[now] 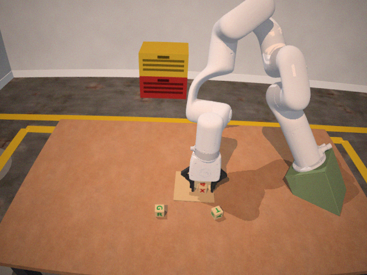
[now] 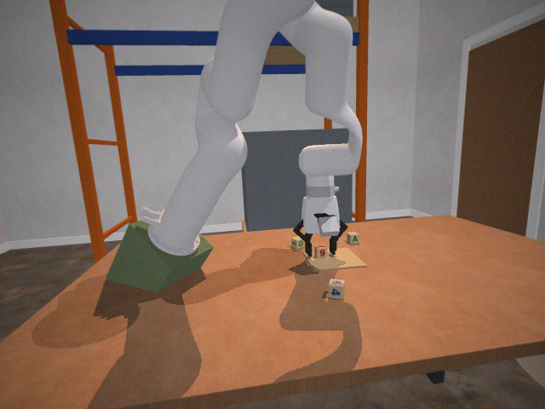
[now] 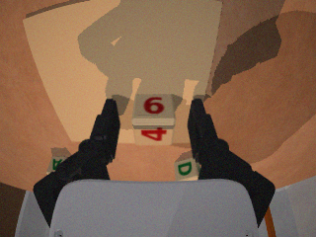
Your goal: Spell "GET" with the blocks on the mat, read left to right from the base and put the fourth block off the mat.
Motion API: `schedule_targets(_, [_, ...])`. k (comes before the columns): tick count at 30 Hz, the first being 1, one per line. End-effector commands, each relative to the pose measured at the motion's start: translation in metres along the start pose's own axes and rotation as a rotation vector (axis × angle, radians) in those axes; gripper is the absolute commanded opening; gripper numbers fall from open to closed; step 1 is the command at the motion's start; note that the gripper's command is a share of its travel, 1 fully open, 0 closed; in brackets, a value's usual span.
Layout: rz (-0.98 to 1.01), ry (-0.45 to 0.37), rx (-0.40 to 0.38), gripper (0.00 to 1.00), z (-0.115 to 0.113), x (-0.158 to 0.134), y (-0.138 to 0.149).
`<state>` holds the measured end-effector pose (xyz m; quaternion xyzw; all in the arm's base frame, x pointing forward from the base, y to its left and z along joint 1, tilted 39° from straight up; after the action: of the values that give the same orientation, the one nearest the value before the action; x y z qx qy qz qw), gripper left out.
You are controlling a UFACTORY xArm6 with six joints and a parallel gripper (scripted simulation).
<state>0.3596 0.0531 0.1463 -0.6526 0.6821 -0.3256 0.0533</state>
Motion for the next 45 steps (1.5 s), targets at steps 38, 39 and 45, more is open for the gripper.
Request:
schedule_targets(38, [0.001, -0.001, 0.002, 0.27, -0.0005, -0.0002, -0.0009])
schedule_targets(39, [0.001, -0.001, 0.002, 0.27, -0.0005, -0.0002, -0.0009])
schedule_targets(45, [0.001, -0.001, 0.002, 0.27, -0.0005, -0.0002, -0.0009])
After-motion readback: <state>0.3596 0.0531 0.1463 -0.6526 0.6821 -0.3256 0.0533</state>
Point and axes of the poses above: the point where the finger pads meet when closed, its own z axis out along the fingers, its own y axis across the jaws, x = y × z, the point moved 4 cm from there along -z, back along the fingers, and after that the axes turned 1 degree about -z, right-handed, at the moved point
